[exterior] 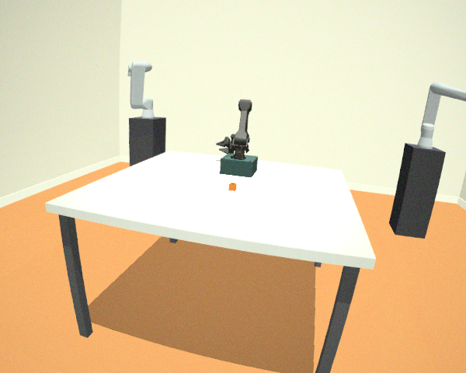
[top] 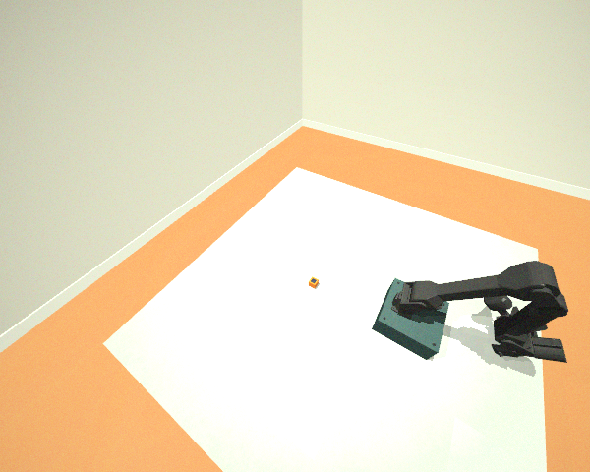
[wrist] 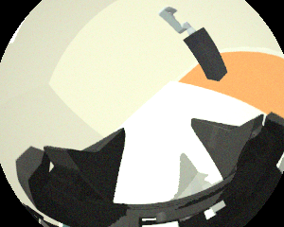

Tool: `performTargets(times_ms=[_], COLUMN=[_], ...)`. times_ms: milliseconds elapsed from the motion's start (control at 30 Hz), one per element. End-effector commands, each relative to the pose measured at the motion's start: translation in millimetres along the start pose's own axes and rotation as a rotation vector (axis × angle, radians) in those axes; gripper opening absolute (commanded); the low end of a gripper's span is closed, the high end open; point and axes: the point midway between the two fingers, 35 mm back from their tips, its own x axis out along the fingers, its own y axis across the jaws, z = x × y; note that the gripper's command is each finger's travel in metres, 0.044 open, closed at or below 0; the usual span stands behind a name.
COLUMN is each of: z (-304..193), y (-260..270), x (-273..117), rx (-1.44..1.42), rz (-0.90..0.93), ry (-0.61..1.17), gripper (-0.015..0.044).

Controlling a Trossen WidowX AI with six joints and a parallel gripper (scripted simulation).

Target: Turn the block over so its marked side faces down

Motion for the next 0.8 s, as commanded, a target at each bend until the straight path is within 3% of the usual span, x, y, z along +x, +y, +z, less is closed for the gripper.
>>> performTargets(times_ms=[0, 300, 400, 600, 767], z=[0, -31, -49, -97, -142], y=[1, 65, 73, 147, 217], x=[2, 116, 133, 186, 209], rx=[0.001, 0.009, 0.076, 0.047, -0.020], rz=[0.003, 0.129, 0.087, 0.176, 0.252], ry=[0.006, 0.300, 0.395, 0.633, 0.819], gripper=[0.0426, 0.0440, 0.0440, 0.0440, 0.0440])
